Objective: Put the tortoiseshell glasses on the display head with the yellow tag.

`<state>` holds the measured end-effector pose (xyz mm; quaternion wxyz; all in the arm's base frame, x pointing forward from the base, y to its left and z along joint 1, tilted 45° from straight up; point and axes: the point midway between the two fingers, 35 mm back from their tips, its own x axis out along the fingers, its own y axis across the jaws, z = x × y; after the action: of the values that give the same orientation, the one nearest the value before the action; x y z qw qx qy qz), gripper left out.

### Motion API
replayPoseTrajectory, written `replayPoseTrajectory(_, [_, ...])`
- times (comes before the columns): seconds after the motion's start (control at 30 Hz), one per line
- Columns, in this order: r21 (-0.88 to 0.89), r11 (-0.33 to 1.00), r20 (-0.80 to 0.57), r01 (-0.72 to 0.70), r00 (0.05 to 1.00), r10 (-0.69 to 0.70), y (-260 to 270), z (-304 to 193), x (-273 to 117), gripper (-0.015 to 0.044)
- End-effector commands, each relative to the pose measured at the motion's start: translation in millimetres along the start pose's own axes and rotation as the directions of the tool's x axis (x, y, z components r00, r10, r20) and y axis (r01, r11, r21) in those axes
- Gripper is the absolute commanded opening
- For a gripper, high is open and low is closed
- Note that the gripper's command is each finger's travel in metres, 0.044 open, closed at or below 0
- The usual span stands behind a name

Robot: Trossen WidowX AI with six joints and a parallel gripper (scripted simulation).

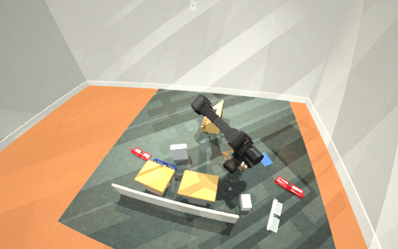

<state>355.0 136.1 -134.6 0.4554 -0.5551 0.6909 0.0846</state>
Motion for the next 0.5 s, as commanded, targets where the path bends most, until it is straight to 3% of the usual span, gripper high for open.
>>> replayPoseTrajectory(0.0, [-0.002,1.000,0.000,0.006,1.000,-0.006,-3.6,-3.9,-1.7,0.0000])
replayPoseTrajectory(0.47, [-0.002,1.000,0.000,0.006,1.000,-0.006,-5.5,-10.1,-1.6,0.0000])
